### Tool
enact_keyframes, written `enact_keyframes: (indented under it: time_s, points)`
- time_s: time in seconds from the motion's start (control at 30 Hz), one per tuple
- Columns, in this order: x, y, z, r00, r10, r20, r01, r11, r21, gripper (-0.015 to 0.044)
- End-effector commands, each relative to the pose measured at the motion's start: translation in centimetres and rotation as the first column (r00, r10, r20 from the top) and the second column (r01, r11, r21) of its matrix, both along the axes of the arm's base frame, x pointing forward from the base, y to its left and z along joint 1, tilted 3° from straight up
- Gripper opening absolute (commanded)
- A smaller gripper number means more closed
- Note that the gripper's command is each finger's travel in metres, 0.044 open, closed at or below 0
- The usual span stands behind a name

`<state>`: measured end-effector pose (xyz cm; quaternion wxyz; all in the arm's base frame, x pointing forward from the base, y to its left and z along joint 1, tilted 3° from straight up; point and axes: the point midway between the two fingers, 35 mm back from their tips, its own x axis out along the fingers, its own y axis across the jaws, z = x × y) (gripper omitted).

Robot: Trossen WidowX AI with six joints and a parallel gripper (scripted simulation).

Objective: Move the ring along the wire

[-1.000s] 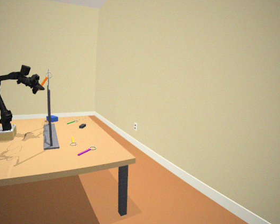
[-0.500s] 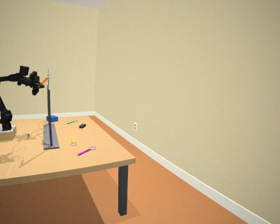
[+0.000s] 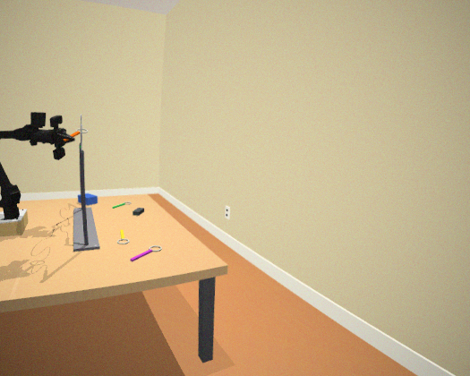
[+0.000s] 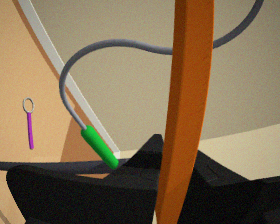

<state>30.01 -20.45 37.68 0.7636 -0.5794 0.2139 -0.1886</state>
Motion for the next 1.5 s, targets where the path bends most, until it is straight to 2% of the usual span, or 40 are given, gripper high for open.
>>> enact_keyframes:
  time_s: [0.0,0.47,0.83,1.13,1.47]
  points:
    - [-0.2,-0.2,0.8,1.0,-0.002,-0.004,0.002,0.993,-0.117,-0.015]
    - [-0.1,-0.3,2.8,1.0,0.006,-0.018,-0.013,0.91,-0.413,-0.015]
    - [0.0,-0.2,3.7,1.0,0.01,-0.028,-0.024,0.815,-0.58,-0.015]
    - [-0.1,-0.4,3.4,1.0,0.01,-0.029,-0.026,0.786,-0.617,-0.015]
    - [-0.2,-1.2,1.6,1.0,0.009,-0.019,-0.018,0.837,-0.547,-0.015]
